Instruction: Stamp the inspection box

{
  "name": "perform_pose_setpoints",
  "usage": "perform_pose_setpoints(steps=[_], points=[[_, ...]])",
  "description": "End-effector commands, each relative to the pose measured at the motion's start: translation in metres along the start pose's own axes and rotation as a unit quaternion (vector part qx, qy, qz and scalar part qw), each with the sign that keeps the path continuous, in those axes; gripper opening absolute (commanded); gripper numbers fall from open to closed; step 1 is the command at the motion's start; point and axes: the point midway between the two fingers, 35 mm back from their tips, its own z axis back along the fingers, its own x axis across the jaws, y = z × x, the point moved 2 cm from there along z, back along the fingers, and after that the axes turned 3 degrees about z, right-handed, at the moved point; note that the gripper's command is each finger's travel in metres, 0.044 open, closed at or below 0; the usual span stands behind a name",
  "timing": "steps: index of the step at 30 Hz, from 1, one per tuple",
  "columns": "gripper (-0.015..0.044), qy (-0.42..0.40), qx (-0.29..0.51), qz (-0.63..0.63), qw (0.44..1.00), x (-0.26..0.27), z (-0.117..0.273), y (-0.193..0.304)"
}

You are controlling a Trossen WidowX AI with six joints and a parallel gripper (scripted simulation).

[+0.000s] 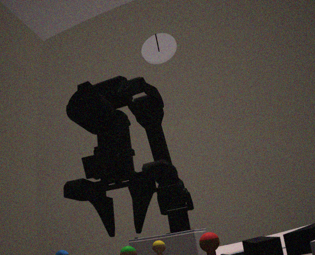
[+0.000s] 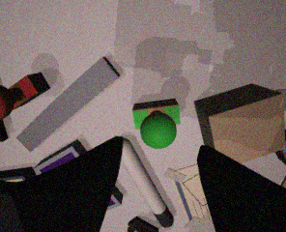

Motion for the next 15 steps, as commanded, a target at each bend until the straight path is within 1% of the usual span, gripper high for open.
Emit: perform_pose_setpoints(steps=[1,15], points=[[0.0210,0.002,0.003,-0.002,1.000,0.000,-0.008,0.001],[0.0210,0.002,0.003,-0.002,1.000,0.000,-0.031,0.001]])
